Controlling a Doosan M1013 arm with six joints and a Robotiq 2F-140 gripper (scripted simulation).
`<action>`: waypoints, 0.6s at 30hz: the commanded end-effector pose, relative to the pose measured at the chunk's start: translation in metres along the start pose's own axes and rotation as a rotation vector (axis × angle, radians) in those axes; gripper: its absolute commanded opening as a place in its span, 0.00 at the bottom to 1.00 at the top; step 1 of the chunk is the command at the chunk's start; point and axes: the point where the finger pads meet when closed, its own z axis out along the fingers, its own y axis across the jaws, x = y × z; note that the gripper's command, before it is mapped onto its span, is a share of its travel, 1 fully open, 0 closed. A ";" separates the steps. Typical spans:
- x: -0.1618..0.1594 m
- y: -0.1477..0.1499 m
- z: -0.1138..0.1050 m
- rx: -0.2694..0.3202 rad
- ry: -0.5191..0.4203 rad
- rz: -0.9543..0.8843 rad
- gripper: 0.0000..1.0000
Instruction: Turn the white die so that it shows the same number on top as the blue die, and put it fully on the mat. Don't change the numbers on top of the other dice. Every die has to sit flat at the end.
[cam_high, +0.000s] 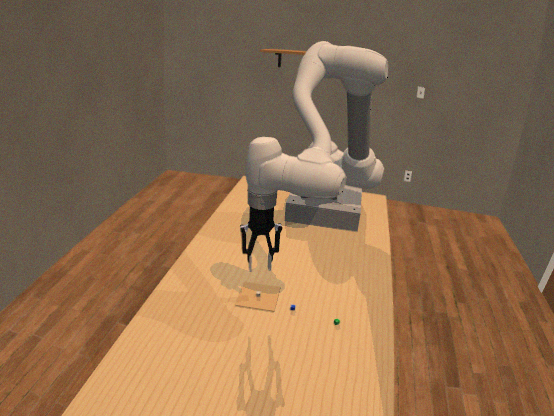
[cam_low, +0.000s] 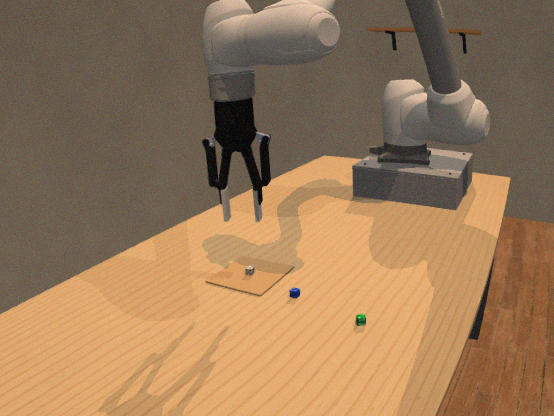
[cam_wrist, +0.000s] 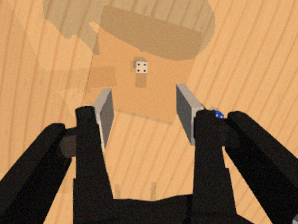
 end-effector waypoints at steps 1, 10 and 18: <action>0.000 0.000 0.000 0.000 0.000 0.000 1.00; 0.000 0.000 0.000 0.000 0.000 0.000 1.00; 0.000 0.000 -0.010 -0.001 0.000 0.000 1.00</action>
